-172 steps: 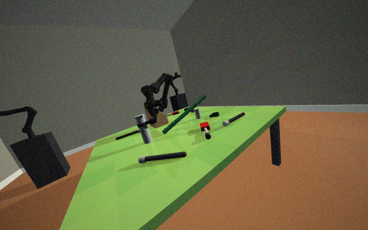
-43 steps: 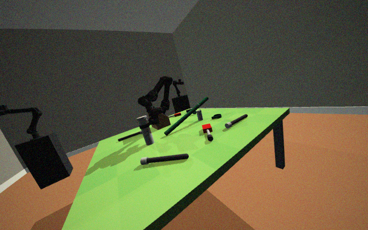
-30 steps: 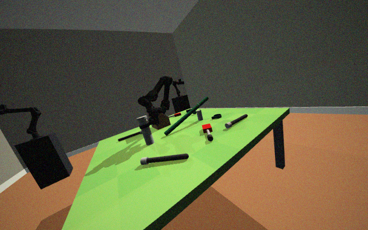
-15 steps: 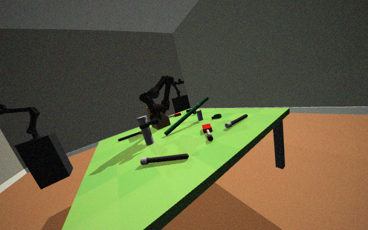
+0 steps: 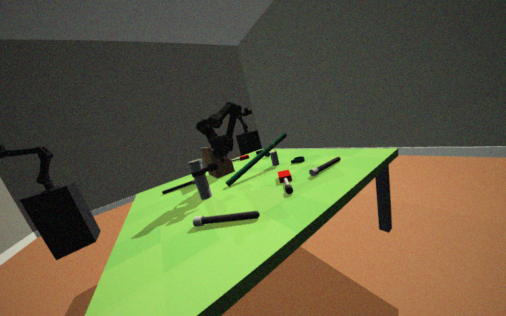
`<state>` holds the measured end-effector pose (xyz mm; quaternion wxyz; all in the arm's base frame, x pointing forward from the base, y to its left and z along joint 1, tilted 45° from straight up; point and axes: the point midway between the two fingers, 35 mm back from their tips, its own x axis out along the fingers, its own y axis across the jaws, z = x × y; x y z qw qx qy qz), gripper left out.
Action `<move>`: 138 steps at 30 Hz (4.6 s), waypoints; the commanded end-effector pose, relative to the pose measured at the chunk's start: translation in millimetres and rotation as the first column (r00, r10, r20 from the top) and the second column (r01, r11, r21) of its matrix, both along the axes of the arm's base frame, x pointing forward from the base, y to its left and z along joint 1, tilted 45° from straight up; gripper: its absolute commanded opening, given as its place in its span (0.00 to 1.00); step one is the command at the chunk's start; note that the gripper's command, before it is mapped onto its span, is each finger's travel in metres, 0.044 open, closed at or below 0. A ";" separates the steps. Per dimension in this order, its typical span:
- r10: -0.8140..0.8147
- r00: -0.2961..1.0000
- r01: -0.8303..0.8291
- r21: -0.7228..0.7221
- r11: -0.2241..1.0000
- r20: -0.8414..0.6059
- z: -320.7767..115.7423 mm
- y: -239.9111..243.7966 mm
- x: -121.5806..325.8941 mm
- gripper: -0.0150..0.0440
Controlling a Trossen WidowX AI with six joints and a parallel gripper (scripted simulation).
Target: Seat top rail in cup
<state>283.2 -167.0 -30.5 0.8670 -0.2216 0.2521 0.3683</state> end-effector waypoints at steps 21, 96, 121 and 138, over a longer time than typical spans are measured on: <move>-0.356 0.488 0.841 0.320 0.435 -0.797 126.0 25.5 -20.9 1.00; 0.507 0.837 -0.519 -0.003 0.855 -0.206 8.2 144.3 19.6 1.00; 0.508 0.837 -0.519 0.000 0.855 -0.204 -16.6 170.2 22.6 1.00; 0.508 0.837 -0.519 0.000 0.855 -0.204 -16.6 170.2 22.6 0.44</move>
